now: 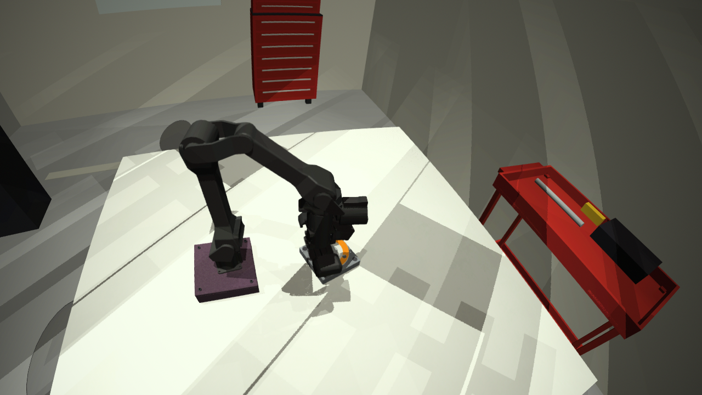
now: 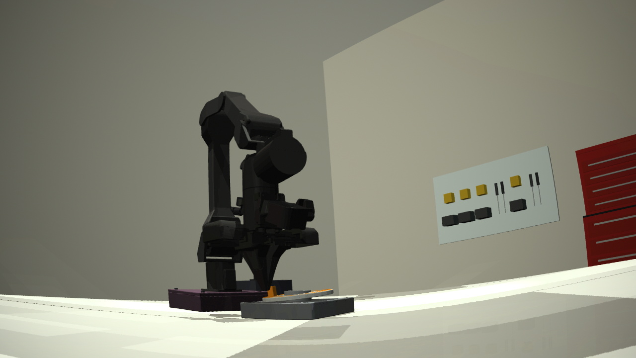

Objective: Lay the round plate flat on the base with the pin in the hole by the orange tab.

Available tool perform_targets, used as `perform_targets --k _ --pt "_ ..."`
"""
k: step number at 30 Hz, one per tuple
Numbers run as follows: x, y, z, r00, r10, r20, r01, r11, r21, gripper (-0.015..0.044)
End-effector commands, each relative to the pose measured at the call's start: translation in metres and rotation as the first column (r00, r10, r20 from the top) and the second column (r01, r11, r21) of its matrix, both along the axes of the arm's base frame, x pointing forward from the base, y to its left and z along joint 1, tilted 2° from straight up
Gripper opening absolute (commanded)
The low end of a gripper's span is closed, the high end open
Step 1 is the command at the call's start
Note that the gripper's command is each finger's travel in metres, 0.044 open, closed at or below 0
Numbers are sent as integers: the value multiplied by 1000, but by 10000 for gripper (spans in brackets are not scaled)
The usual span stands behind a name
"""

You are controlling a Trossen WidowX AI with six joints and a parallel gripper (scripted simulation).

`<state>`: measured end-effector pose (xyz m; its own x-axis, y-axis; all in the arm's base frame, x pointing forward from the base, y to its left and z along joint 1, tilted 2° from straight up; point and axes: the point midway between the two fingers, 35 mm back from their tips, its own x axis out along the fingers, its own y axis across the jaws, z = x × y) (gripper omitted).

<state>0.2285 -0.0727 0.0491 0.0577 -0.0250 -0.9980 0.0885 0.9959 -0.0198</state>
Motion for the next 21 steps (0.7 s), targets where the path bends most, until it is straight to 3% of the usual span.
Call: perform_targets --k 1,21 --pt "-5 6 -2 1000 -1 -8 1 1000 8 0" --pt "-6 27 0 1000 -1 -8 1 1000 10 0"
